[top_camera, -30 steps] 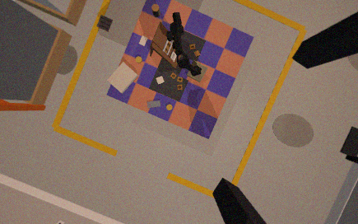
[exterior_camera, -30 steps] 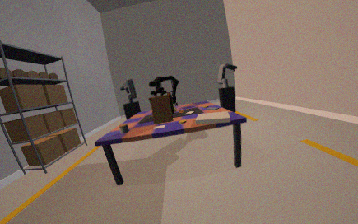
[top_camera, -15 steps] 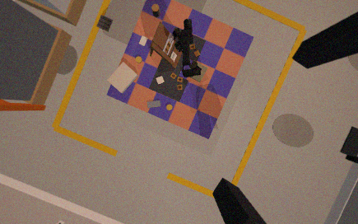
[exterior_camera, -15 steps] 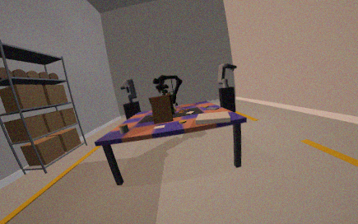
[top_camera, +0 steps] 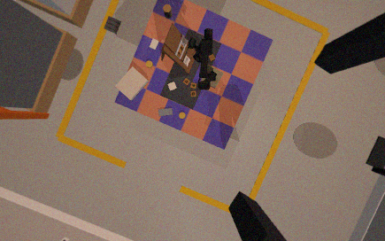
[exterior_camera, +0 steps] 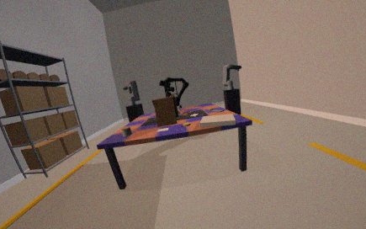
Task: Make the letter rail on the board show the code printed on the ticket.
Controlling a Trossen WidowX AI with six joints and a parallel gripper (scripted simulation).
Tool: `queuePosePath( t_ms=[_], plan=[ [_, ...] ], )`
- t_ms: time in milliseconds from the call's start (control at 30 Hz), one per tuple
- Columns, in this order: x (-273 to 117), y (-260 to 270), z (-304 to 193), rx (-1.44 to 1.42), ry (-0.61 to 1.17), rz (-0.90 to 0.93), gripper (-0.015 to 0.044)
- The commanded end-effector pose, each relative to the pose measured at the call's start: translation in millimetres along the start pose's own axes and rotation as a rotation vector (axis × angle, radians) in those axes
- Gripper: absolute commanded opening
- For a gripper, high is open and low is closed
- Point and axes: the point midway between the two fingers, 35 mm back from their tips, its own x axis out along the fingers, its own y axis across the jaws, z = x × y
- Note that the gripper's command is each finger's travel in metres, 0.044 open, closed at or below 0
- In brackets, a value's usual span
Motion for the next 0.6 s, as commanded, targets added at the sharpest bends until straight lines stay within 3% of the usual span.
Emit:
queuePosePath(
  t_ms=[0,200,233,333,567],
  plan=[
    [0,1,1,-0.017,-0.002,-0.009,0.0440],
    [0,1,1,-0.017,-0.002,-0.009,0.0440],
    [1,1,2,-0.025,-0.004,-0.003,0.0414],
    [27,6,19,-0.136,-0.042,0.084,0.0340],
    [91,34,72,-0.484,-0.169,0.316,0.0340]
  ],
)
